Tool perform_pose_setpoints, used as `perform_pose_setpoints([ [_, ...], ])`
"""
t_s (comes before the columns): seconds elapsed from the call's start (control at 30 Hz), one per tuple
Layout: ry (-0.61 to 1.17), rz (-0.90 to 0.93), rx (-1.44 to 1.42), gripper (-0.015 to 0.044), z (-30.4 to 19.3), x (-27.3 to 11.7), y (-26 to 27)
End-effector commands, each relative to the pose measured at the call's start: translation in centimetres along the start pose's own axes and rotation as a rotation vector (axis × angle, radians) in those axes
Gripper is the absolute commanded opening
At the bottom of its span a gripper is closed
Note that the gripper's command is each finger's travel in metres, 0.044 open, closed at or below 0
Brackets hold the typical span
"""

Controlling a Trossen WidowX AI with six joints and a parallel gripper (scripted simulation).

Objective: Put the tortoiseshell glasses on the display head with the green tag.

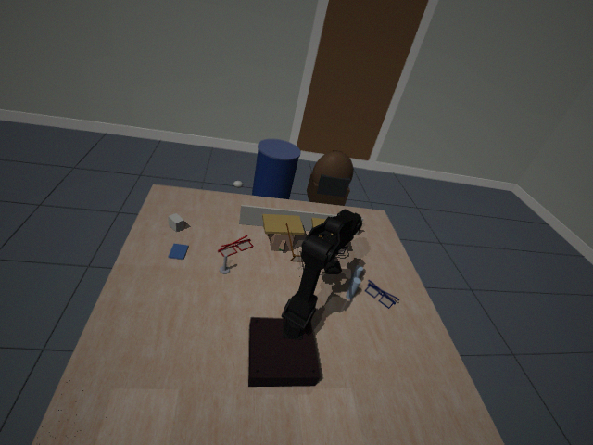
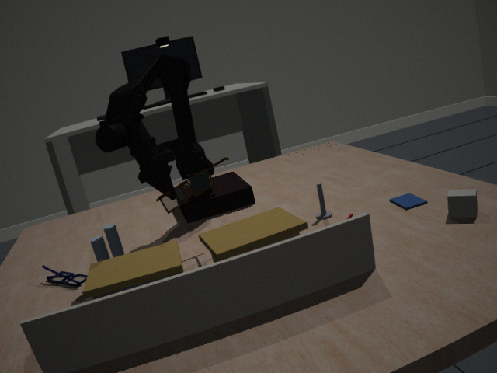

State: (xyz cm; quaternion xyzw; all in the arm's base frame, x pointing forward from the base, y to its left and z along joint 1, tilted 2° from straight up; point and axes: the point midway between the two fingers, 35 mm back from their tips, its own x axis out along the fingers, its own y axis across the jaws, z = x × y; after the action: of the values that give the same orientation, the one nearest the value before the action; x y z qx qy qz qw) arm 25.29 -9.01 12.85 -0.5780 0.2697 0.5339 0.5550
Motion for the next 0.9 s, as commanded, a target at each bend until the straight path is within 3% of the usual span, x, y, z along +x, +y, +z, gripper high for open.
perform_pose_setpoints([
  [0.0, 0.021, 0.067, 0.028, 0.0000, 0.9, 0.6, -0.2],
  [0.87, 0.262, 0.316, 0.118, 0.0000, 4.7, 3.2, -0.7],
])
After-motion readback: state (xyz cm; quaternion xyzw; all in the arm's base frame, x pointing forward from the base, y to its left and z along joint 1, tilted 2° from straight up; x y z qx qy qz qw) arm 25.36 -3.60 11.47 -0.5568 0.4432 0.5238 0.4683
